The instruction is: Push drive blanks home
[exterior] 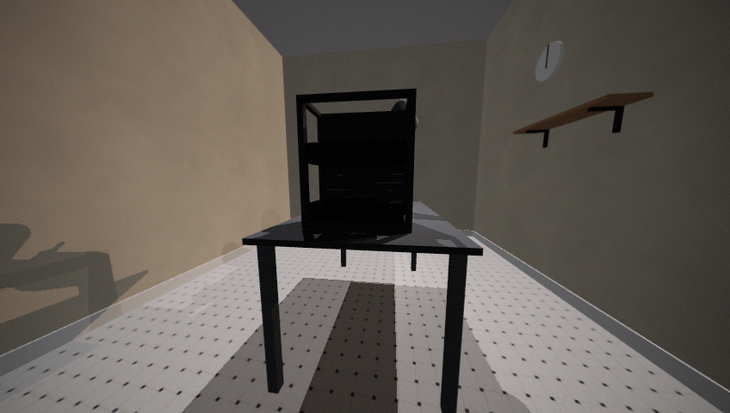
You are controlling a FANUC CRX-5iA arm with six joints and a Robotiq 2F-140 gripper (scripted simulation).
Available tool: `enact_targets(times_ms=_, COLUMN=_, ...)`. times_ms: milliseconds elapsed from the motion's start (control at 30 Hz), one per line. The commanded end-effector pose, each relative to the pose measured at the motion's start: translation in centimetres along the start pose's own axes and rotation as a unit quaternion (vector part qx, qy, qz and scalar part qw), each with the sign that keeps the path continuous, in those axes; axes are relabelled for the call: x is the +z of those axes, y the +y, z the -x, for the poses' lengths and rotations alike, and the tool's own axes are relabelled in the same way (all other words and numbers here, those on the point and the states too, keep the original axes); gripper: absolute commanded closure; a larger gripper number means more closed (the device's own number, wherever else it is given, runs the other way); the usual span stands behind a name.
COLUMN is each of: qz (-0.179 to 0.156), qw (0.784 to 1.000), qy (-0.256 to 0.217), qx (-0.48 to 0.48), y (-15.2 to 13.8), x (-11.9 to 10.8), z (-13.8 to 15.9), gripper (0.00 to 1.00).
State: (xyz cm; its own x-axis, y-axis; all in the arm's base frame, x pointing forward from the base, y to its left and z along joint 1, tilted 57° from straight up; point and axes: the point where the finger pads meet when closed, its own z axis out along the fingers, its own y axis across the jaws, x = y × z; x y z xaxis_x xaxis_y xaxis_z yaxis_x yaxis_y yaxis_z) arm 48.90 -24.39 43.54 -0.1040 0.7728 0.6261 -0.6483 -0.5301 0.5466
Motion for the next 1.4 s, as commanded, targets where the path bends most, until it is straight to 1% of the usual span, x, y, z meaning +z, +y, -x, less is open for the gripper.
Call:
enact_targets(times_ms=0, qz=0.001, qw=1.000, qy=0.000, qx=0.000, y=0.10, x=0.18, z=0.04, gripper=1.00)
enact_targets(times_ms=1367, qz=0.001, qw=1.000, qy=0.000, qx=0.000, y=0.14, x=0.87, z=0.06, gripper=1.00)
